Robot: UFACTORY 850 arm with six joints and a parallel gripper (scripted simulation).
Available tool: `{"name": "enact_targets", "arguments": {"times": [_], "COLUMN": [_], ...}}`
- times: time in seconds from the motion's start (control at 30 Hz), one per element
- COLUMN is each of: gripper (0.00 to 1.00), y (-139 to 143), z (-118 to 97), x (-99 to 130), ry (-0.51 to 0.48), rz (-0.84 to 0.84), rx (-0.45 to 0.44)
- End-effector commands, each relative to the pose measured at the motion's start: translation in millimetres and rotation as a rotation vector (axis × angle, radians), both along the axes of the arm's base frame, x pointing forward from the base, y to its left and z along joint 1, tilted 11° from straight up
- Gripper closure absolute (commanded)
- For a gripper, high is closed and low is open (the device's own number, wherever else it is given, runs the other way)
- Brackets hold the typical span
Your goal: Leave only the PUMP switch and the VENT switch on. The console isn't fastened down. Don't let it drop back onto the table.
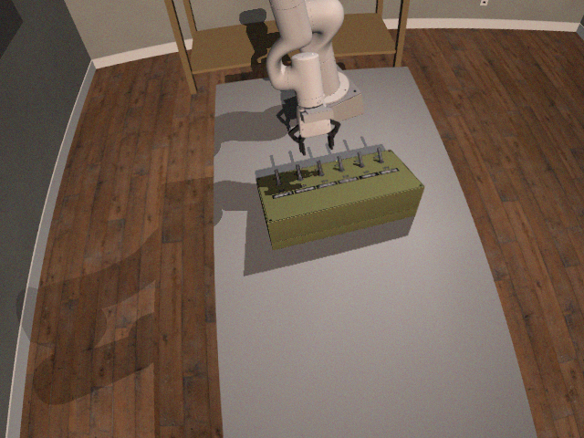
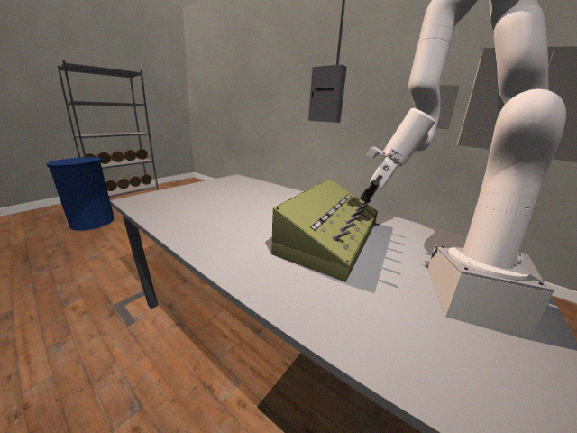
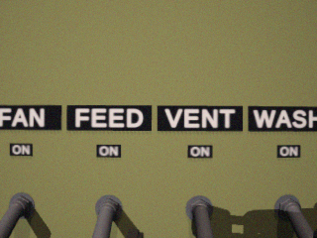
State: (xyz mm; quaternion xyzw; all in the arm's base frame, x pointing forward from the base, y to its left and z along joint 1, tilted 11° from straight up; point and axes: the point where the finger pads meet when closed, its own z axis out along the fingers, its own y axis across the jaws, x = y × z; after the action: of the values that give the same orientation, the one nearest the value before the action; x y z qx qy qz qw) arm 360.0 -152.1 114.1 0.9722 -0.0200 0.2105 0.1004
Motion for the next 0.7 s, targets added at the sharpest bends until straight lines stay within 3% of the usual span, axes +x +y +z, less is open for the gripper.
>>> {"name": "enact_targets", "arguments": {"times": [0.0, 0.67], "gripper": [0.0, 0.0], "y": [-13, -27], "z": [3, 5], "x": [0, -1], "ry": [-0.003, -0.003], "rz": [0.002, 0.002], "rx": [0.003, 0.003]}}
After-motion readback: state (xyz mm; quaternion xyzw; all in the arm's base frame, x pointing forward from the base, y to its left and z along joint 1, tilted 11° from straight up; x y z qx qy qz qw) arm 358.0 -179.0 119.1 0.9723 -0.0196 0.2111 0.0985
